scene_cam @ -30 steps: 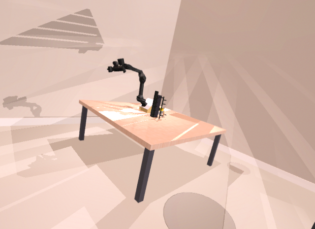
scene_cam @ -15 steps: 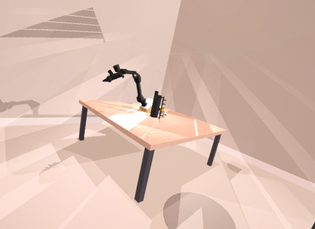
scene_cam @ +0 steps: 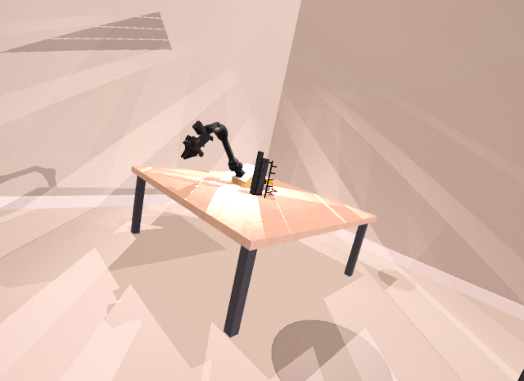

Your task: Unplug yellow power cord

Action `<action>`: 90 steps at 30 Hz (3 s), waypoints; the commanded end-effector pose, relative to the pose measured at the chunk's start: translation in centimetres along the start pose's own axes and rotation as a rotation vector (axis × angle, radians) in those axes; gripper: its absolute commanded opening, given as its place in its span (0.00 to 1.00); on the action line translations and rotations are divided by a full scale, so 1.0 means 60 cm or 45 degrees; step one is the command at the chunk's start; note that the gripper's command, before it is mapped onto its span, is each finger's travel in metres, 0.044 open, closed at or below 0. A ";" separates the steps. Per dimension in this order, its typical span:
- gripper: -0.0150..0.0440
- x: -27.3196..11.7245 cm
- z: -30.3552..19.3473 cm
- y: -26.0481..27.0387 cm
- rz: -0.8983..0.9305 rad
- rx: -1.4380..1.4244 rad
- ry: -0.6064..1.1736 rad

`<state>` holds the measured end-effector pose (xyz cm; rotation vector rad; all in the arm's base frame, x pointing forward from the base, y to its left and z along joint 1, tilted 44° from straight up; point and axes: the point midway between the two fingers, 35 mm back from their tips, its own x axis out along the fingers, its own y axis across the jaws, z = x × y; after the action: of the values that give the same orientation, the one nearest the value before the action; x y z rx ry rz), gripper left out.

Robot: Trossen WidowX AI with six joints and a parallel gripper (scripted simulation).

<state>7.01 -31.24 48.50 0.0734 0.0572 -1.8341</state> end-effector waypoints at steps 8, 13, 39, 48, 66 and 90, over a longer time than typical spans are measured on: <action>0.53 -0.036 -0.125 0.216 0.432 -0.372 0.168; 0.53 -0.085 -0.187 0.302 0.631 -0.546 0.216; 0.53 -0.544 -0.459 0.441 1.768 -1.593 -0.002; 0.53 -0.668 -0.567 0.410 1.965 -1.931 -0.089; 0.53 -0.677 -0.815 0.259 1.763 -3.105 -0.123; 0.53 -0.612 -0.852 0.196 1.416 -3.664 -0.134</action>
<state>29.15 5.48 0.00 -1.5173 1.8467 0.5717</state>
